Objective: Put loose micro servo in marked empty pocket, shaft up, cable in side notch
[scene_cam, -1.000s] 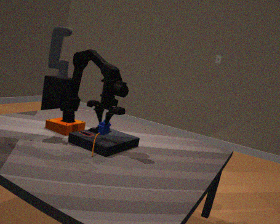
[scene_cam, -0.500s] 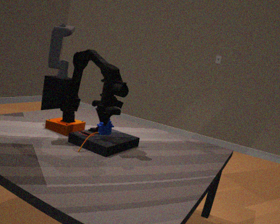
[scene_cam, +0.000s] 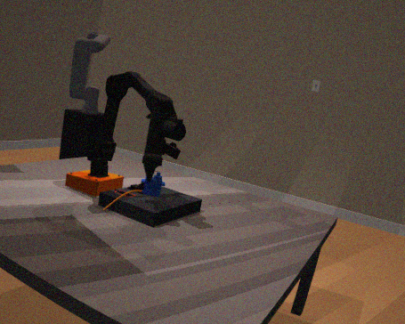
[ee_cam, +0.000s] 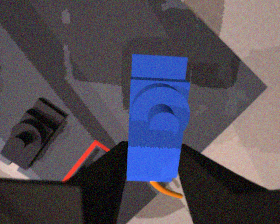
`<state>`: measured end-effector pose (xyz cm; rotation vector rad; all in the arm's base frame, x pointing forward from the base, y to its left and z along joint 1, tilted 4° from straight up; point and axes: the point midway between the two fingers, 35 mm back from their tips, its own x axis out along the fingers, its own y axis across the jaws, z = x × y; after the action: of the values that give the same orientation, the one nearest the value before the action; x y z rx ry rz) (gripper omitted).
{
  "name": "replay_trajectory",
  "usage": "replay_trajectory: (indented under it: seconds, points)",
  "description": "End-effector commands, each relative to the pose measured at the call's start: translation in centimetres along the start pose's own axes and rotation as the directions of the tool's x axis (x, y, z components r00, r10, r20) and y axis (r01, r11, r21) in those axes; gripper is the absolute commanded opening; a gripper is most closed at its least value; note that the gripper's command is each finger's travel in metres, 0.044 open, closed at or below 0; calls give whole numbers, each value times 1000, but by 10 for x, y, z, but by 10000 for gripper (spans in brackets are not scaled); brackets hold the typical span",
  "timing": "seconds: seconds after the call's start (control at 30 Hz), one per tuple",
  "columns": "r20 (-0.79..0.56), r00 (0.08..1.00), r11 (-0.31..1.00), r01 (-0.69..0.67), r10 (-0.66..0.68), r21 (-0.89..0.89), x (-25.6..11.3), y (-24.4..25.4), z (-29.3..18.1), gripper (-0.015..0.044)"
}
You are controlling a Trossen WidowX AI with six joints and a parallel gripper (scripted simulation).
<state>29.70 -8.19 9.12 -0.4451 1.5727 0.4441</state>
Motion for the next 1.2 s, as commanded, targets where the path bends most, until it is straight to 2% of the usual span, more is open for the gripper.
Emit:
replay_trajectory:
  seconds: [0.0,0.5,0.77,1.17]
  points:
    - [4,1000,993,6,-7,120,-2,-1,0,0]
    - [4,1000,816,3,-7,578,-2,-1,0,0]
    - [4,1000,812,3,-7,583,-2,3,-5,0]
    - [0,1000,812,3,-4,583,-1,33,-47,0]
